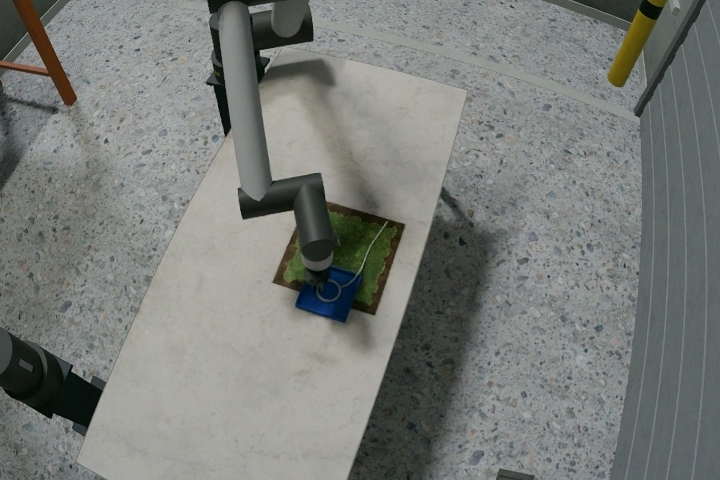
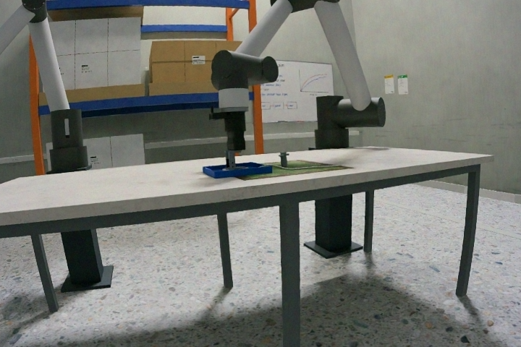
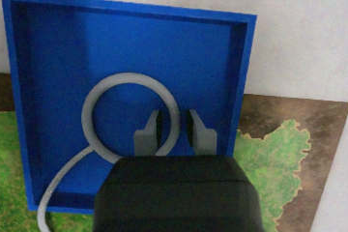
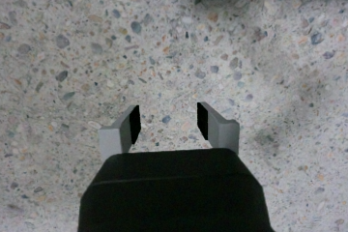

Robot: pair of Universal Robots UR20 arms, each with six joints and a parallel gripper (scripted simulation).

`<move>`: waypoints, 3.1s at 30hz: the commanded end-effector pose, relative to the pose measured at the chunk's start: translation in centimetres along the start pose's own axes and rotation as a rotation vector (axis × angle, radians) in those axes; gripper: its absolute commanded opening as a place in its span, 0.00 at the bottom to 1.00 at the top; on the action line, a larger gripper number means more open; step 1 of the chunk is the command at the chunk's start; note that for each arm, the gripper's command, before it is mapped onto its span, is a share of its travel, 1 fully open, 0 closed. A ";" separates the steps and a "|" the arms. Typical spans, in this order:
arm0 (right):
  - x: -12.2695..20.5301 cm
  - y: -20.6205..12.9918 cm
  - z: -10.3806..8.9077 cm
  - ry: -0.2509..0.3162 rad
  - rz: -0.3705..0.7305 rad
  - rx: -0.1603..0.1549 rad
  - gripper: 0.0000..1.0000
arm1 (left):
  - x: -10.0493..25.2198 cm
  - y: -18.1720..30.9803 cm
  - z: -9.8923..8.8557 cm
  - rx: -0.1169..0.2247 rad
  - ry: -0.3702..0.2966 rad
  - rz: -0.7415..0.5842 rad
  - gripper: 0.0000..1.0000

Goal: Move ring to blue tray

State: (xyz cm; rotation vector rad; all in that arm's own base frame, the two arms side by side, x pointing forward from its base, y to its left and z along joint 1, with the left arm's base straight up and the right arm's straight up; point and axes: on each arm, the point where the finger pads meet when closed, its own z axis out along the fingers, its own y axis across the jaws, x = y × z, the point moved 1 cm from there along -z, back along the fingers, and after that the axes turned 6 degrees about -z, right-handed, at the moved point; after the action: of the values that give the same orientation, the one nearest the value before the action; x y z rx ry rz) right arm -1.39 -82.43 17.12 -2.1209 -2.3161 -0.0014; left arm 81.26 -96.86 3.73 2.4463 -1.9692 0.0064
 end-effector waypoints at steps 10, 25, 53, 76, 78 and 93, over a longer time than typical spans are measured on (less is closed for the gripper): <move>-0.1 0.0 -0.1 -0.001 0.000 0.000 1.00 | 0.1 0.0 -1.3 0.001 0.002 0.000 0.55; -0.1 0.0 -0.1 -0.001 0.000 0.000 1.00 | 0.1 0.0 -8.4 0.001 0.002 0.000 0.55; -0.1 0.0 -0.1 -0.001 0.000 0.000 1.00 | 0.1 0.0 -10.2 0.001 0.002 0.000 0.55; -0.1 0.0 -0.1 -0.001 0.000 0.000 1.00 | 0.1 0.0 -10.2 0.001 0.002 0.000 0.55; -0.1 0.0 -0.1 -0.001 0.000 0.000 1.00 | 0.1 0.0 -10.2 0.001 0.002 0.000 0.55; -0.1 0.0 -0.1 -0.001 0.000 0.000 1.00 | 0.1 0.0 -10.2 0.001 0.002 0.000 0.55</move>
State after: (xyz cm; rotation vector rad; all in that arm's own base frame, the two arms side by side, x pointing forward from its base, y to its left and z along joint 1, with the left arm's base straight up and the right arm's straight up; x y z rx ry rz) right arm -1.39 -82.43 17.12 -2.1209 -2.3161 -0.0014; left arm 81.24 -96.82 13.72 2.4463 -1.9692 0.0063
